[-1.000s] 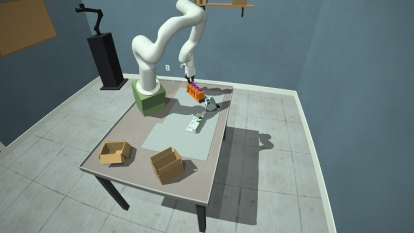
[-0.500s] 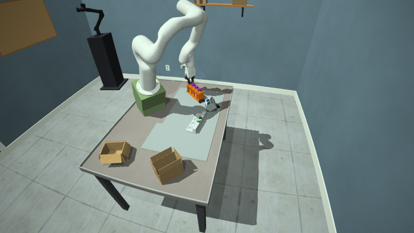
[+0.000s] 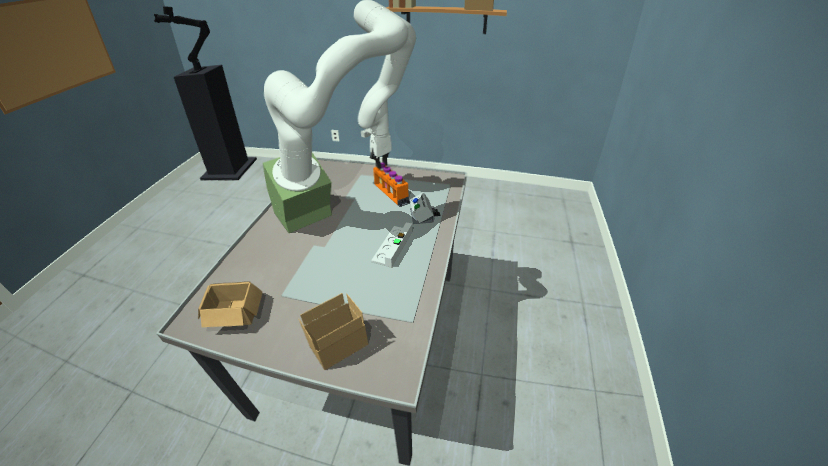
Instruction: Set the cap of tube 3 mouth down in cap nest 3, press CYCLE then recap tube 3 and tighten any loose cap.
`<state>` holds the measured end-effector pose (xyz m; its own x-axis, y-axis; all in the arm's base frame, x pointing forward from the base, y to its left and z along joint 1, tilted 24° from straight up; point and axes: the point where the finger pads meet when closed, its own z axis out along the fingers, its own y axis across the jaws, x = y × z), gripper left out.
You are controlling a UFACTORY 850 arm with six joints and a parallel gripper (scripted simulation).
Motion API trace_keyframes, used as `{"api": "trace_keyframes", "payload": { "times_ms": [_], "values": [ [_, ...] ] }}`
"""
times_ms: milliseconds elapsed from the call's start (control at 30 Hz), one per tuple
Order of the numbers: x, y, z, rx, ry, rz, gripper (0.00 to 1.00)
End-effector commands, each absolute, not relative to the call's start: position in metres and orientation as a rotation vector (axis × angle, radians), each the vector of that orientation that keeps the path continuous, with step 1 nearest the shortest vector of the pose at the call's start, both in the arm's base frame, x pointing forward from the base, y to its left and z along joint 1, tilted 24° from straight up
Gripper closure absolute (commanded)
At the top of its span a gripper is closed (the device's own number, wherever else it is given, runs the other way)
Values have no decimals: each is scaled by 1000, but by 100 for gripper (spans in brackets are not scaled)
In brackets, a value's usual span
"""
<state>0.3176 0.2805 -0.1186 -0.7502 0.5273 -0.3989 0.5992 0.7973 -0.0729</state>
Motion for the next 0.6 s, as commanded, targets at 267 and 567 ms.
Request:
{"api": "trace_keyframes", "payload": {
  "times_ms": [267, 567],
  "values": [
    [318, 281, -118, 854, 2625, -276, 100],
    [318, 281, -118, 1032, 2550, -239, 100]
  ]
}}
